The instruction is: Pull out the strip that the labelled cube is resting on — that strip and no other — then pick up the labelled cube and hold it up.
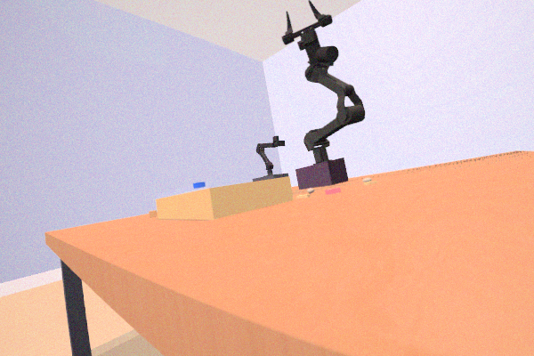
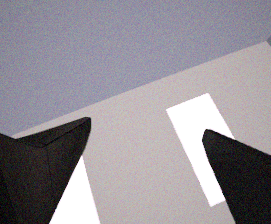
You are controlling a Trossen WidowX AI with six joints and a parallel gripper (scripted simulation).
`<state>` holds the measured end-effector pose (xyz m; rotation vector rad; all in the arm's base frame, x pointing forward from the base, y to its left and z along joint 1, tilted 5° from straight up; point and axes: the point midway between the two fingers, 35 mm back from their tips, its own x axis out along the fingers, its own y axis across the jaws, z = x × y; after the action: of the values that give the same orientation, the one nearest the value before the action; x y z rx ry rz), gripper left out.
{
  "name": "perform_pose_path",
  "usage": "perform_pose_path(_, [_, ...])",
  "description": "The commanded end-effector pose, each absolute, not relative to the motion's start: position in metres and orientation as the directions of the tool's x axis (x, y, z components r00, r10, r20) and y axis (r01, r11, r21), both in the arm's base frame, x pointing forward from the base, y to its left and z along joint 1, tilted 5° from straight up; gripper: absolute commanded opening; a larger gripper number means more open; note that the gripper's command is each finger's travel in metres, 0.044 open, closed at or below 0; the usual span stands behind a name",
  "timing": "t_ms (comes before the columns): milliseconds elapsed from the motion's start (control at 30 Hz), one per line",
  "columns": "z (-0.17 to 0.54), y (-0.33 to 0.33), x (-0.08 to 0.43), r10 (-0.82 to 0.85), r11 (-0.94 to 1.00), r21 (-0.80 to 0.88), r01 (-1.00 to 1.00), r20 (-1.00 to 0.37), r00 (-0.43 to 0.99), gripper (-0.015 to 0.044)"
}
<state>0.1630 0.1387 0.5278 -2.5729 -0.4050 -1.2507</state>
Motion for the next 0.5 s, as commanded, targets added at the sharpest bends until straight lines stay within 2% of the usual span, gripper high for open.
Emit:
perform_pose_path(0, [0.528, 0.138, 0.162, 0.136, -0.928, -0.106, 0.357, 0.796, 0.590, 0.0400])
perform_pose_path(233, [0.547, 0.108, 0.118, 0.078, -0.828, -0.218, 0.516, 0.867, 0.492, 0.0400])
perform_pose_path(467, [0.561, 0.038, 0.060, -0.070, -0.514, -0.333, 0.790, 0.935, 0.348, 0.0400])
